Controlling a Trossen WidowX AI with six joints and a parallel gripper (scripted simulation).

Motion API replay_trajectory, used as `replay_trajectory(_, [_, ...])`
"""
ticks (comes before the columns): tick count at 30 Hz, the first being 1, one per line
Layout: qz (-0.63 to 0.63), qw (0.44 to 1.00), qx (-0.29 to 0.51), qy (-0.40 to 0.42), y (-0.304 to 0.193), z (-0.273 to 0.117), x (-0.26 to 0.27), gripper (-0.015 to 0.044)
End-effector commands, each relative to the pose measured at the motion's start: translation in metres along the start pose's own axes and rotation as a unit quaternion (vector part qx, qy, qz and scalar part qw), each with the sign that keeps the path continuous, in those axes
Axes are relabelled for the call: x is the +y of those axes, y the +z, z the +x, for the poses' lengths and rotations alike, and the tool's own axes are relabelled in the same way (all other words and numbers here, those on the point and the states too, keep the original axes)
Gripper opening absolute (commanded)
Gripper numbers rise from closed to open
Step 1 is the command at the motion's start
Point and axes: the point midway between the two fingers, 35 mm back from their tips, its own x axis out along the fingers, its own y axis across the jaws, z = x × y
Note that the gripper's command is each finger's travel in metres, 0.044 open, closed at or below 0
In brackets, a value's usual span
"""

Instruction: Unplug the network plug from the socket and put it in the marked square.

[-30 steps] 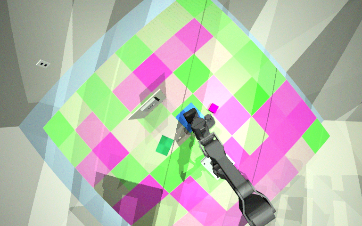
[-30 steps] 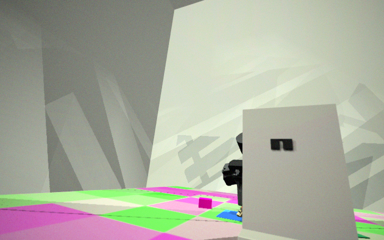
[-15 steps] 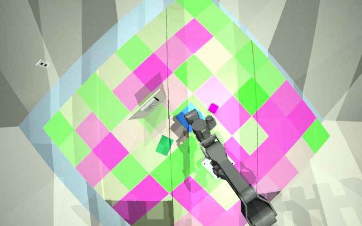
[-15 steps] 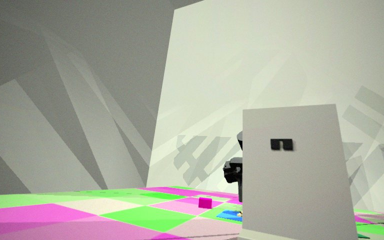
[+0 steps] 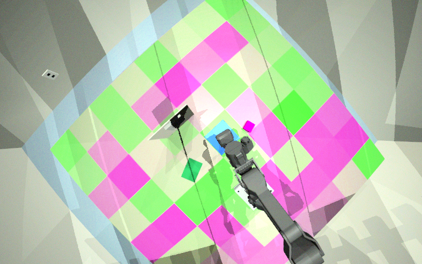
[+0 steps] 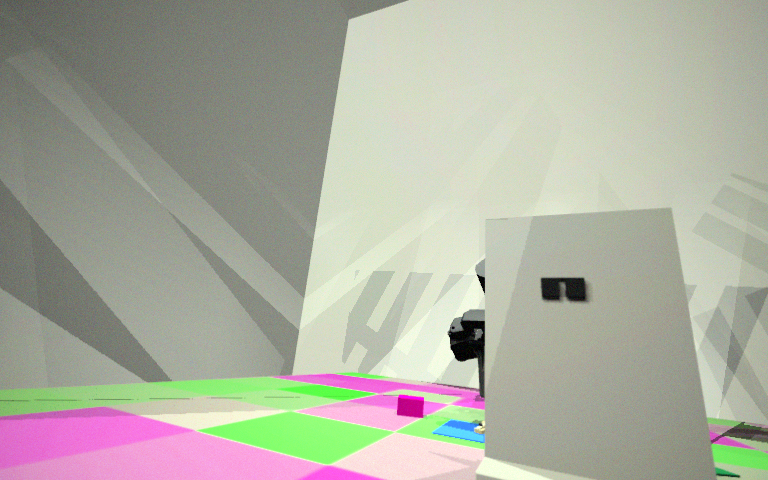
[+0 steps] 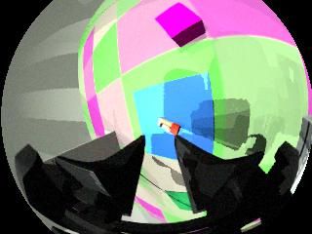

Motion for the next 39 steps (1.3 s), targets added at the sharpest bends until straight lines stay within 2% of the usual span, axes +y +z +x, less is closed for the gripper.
replay_trajectory(1, [0.002,1.0,-0.001,0.002,0.0,-0.003,0.002,0.0156])
replay_trajectory(39, [0.002,1.0,-0.001,0.002,0.0,-0.048,0.035,0.0156])
